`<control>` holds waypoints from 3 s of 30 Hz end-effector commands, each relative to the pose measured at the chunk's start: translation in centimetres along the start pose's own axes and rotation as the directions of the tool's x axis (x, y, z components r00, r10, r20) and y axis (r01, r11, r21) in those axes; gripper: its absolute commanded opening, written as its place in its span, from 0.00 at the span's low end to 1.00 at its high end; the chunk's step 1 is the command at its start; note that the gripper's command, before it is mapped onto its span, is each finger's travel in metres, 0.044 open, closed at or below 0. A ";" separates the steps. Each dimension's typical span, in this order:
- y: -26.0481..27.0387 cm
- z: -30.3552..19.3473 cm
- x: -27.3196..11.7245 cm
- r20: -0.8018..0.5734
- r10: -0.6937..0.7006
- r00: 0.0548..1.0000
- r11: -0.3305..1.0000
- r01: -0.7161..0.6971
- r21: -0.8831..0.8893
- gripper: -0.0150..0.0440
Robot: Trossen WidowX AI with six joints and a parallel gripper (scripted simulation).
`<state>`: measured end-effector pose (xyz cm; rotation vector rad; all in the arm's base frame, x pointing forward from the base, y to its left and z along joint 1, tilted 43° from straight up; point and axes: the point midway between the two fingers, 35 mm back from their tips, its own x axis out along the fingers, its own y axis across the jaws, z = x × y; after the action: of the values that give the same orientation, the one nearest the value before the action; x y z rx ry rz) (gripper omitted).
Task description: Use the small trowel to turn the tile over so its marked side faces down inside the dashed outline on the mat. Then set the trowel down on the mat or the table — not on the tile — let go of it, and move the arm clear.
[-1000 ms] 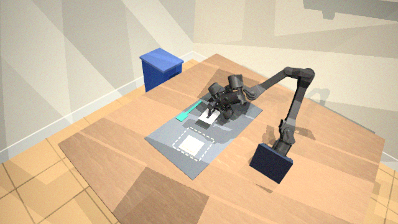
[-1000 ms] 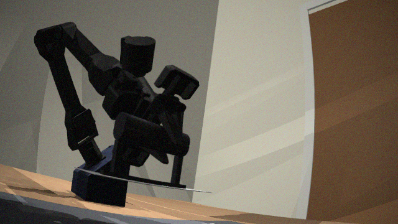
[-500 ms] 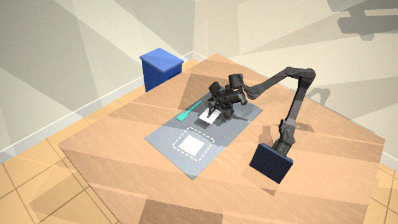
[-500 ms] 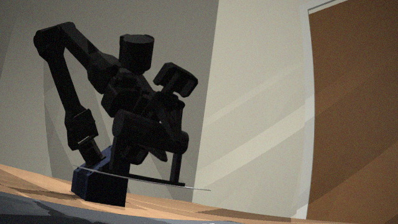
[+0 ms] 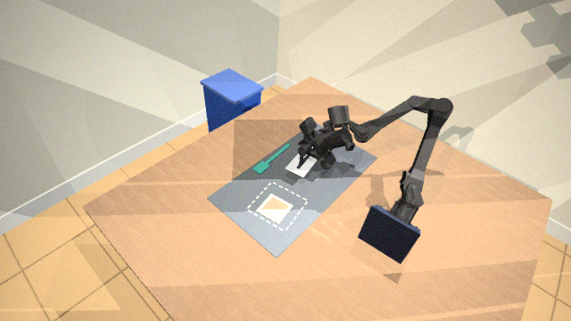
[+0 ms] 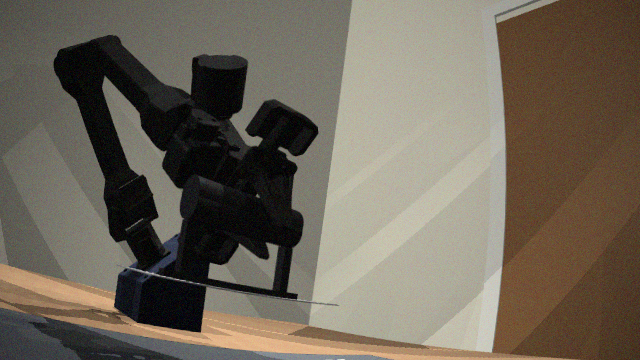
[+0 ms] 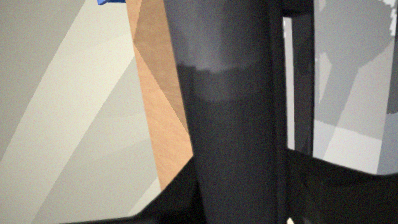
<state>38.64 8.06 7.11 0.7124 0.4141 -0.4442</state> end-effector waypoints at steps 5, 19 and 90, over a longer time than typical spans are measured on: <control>0.2 0.0 0.0 -0.004 0.008 1.000 1.000 -0.008 -0.002 0.25; -0.3 1.1 0.5 -0.001 -0.021 1.000 0.999 0.021 -0.030 0.25; -9.1 19.1 -0.4 -0.576 -0.176 0.798 0.842 -0.181 -0.508 0.25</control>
<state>37.38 -11.20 15.92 0.2711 1.1098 -0.0706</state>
